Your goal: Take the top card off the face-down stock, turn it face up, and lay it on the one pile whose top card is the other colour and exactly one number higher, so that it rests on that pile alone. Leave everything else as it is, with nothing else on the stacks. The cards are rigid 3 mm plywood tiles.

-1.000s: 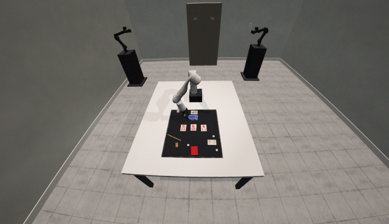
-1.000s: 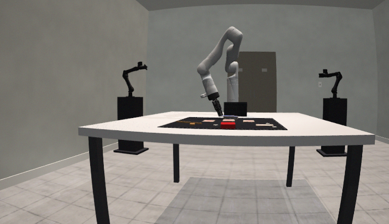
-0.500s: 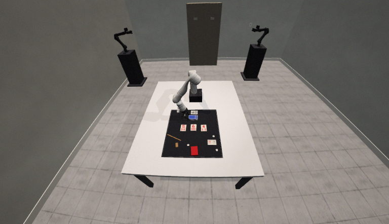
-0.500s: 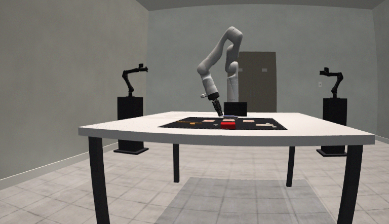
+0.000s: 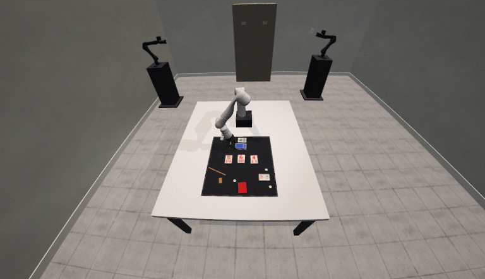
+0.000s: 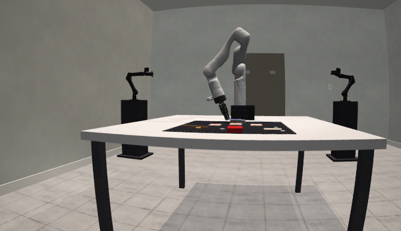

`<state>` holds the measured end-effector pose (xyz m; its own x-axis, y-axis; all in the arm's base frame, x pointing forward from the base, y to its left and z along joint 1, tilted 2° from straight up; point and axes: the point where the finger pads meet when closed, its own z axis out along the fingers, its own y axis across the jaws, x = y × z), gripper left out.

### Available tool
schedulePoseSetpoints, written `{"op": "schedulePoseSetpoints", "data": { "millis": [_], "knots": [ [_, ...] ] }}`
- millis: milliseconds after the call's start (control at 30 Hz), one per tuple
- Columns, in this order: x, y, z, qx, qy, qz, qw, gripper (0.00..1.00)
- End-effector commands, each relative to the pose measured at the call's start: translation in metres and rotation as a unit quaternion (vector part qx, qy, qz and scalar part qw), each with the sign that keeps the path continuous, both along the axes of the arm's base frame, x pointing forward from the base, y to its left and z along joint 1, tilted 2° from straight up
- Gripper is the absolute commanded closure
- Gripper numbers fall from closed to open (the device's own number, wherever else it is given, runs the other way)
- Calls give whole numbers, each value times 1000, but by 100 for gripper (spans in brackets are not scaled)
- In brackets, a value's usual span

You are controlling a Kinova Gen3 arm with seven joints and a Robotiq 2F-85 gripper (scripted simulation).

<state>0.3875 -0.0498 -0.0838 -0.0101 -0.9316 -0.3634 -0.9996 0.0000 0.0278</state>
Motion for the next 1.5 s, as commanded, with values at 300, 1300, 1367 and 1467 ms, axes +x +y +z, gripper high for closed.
{"op": "schedulePoseSetpoints", "data": {
  "millis": [300, 1300, 1367, 1467],
  "knots": [
    [1, 0, 1, 0, -1, 0, 1000, 28],
    [1, 0, 1, 0, -1, 0, 1000, 29],
    [1, 0, 3, 0, -1, 0, 1000, 29],
    [1, 0, 5, 0, -1, 0, 1000, 29]
  ]
}}
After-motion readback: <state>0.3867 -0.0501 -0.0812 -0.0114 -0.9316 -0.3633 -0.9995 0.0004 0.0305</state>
